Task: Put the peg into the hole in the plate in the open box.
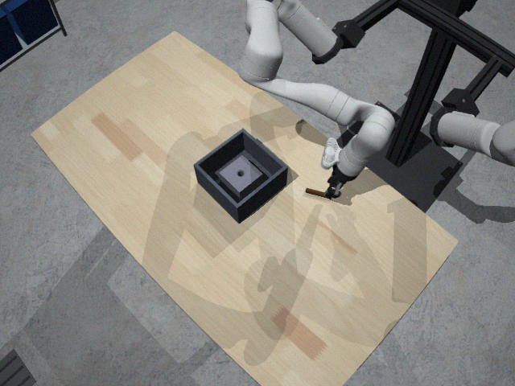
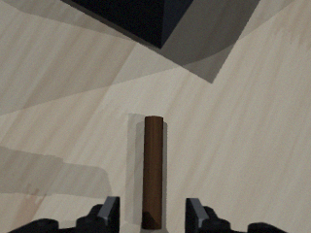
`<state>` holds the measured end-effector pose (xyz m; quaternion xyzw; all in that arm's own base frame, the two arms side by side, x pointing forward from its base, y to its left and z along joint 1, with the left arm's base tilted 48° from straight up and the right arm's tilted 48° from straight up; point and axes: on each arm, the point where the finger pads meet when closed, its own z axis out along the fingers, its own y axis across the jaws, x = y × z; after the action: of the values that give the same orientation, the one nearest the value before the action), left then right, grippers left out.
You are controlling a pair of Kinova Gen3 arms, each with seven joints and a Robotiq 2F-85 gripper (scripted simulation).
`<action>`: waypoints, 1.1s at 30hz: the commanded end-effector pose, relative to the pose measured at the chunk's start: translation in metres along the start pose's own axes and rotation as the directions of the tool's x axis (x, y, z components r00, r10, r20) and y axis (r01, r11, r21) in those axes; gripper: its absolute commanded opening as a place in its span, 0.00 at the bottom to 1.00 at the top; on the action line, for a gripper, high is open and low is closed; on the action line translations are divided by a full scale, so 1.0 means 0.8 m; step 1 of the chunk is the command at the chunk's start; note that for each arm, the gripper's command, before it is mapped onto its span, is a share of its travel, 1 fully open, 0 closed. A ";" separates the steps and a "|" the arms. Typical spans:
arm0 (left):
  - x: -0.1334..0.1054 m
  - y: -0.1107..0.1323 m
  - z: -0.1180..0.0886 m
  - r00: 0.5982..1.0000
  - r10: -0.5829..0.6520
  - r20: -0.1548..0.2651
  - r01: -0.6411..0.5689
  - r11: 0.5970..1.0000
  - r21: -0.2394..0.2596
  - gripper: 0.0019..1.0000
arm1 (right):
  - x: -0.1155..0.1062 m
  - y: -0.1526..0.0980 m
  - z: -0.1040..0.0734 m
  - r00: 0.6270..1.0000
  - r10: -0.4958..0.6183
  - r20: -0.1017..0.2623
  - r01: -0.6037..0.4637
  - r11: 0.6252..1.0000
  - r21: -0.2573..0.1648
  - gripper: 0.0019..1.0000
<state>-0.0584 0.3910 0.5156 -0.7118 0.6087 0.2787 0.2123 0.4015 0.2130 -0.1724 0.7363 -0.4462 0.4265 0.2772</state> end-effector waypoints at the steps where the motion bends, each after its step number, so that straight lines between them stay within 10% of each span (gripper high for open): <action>1: 0.000 0.000 0.000 1.000 -0.001 0.001 0.001 1.000 0.000 1.00 | 0.000 -0.001 -0.002 1.000 0.001 -0.022 -0.001 1.000 0.001 0.47; 33: 0.000 0.000 0.000 1.000 -0.001 0.001 0.001 1.000 0.000 1.00 | -0.009 -0.001 0.035 1.000 0.001 -0.024 -0.001 1.000 0.001 0.47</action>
<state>-0.0584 0.3910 0.5156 -0.7118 0.6087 0.2787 0.2123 0.4090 0.1968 -0.1886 0.7309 -0.4429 0.4353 0.2833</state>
